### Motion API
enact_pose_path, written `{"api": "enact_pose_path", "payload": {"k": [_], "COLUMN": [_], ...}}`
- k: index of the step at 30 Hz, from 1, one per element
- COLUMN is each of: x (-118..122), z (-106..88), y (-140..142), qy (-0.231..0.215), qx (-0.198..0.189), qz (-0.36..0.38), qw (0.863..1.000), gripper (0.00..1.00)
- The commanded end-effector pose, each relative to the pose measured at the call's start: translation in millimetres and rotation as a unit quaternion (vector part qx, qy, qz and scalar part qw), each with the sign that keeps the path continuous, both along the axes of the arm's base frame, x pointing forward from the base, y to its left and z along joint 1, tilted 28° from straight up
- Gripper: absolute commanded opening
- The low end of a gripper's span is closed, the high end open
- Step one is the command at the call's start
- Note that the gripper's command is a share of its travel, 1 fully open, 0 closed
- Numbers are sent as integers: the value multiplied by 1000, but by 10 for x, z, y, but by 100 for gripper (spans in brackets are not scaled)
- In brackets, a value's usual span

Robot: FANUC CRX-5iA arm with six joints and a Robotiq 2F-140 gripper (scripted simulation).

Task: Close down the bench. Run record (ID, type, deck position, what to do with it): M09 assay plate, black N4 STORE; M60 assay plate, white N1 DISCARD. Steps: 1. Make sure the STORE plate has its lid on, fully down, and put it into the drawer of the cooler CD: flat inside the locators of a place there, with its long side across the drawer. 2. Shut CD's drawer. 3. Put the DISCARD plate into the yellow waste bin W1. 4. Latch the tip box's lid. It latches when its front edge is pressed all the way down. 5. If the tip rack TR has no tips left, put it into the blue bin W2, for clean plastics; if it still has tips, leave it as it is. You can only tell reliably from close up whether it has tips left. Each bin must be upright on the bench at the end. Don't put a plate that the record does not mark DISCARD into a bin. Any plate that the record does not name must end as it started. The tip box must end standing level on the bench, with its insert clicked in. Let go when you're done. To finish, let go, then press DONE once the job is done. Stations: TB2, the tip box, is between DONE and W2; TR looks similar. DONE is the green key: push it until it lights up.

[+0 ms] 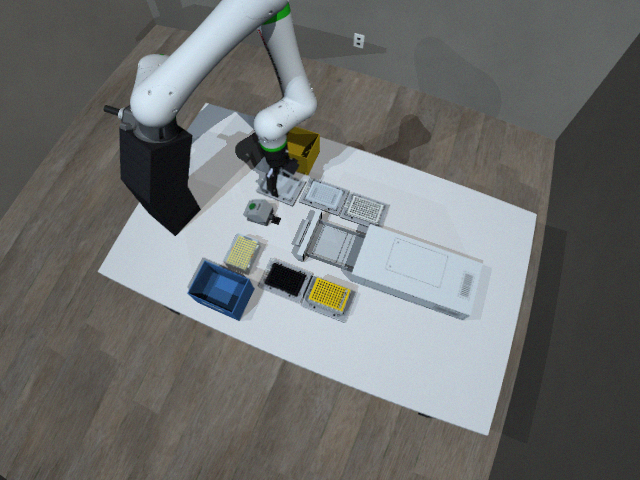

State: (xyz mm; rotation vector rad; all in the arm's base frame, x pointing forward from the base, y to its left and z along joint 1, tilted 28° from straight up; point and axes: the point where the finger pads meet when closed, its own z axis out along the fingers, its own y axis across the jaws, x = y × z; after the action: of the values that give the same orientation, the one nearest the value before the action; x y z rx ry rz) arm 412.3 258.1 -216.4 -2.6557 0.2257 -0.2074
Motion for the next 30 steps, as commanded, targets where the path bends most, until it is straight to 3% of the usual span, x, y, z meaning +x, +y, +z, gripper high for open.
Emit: {"api": "enact_pose_path", "payload": {"k": [1, 19, 20, 30], "x": [6, 4, 4, 3], "z": [9, 18, 19, 24], "y": [-2, -7, -7, -9], "qy": [-1, -1, -1, -1], "qx": [0, 0, 0, 0], "qz": [0, 0, 0, 0], "qw": [1000, 1000, 1000, 1000], "gripper": [66, 59, 10, 10]}}
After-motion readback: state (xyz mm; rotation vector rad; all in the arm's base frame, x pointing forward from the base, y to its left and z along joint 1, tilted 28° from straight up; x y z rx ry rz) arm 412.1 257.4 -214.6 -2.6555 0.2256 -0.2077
